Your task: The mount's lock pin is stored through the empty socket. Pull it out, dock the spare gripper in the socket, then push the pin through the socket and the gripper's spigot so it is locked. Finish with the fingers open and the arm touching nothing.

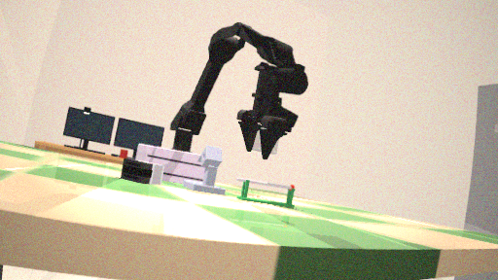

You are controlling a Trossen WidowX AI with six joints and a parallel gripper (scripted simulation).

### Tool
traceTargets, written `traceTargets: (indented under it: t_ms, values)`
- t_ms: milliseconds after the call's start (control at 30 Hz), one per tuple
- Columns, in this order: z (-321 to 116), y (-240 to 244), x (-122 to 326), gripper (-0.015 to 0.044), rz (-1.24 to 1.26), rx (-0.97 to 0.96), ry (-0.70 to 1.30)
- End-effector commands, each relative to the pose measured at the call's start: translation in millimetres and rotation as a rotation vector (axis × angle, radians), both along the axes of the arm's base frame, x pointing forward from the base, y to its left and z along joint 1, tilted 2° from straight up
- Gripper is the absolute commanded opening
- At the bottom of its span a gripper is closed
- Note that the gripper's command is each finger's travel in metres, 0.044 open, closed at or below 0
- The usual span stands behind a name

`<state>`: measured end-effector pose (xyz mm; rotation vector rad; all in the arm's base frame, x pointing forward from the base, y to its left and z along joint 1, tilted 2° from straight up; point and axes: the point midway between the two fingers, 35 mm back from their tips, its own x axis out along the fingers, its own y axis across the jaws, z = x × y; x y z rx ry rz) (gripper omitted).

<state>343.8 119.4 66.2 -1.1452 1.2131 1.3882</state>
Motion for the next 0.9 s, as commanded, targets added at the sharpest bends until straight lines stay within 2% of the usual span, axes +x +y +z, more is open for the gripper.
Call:
traceTargets:
  t_ms: [0, 333, 500, 567, 733, 867]
  values:
    - [0, 0, 0, 0.044, 0.0, 0.0, 0.0]
    - [59, 1, -3, 0.044, 0.0, 0.0, 0.0]
    - [52, -2, -2, 0.044, -0.019, -0.003, 0.0]
    - [50, -21, 5, 0.044, -0.201, -0.023, -0.006]
    - [42, -97, 21, 0.044, -0.892, -0.084, -0.027]
    - [39, -137, 23, 0.044, -1.249, -0.107, -0.035]
